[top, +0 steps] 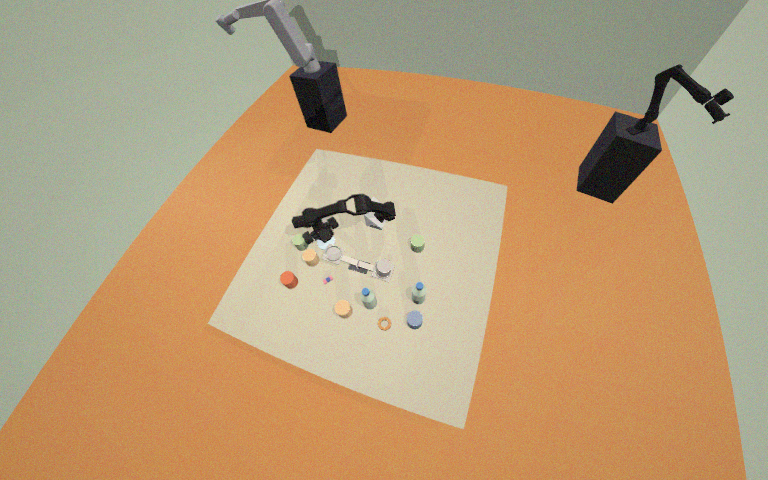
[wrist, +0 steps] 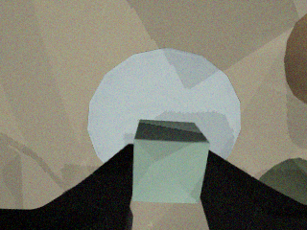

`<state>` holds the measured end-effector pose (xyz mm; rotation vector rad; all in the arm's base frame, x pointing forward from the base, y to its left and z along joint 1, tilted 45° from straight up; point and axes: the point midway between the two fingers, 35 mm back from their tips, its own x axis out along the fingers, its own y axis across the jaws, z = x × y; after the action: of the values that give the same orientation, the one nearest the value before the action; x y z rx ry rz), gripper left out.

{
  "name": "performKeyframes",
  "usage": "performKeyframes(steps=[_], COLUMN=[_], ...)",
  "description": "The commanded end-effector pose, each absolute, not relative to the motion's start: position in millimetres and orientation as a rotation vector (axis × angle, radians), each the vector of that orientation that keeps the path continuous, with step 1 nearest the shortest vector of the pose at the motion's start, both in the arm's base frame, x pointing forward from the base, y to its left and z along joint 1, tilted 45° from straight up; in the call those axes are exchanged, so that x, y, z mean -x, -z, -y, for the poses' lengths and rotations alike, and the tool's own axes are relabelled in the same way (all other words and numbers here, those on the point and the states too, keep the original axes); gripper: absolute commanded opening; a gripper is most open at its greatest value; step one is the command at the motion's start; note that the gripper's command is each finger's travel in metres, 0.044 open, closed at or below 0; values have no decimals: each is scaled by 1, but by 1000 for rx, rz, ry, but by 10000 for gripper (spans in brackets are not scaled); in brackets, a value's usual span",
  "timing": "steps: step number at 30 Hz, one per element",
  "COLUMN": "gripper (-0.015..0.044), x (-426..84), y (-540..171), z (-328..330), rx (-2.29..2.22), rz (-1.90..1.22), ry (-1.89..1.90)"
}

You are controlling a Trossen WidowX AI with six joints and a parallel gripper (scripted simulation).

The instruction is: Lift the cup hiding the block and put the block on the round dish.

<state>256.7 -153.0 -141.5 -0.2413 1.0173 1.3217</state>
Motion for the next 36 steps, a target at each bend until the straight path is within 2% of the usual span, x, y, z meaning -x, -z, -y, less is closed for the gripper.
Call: performKeyframes(steps=[1, 13, 30, 36], gripper=[0, 0, 440, 440], x=[-257, -256, -258, -261], y=[143, 156, 147, 111], z=[152, 139, 149, 182], rx=[239, 238, 245, 239], rz=[-1016, -1015, -1016, -1018], ry=[-1313, -1313, -1315, -1312])
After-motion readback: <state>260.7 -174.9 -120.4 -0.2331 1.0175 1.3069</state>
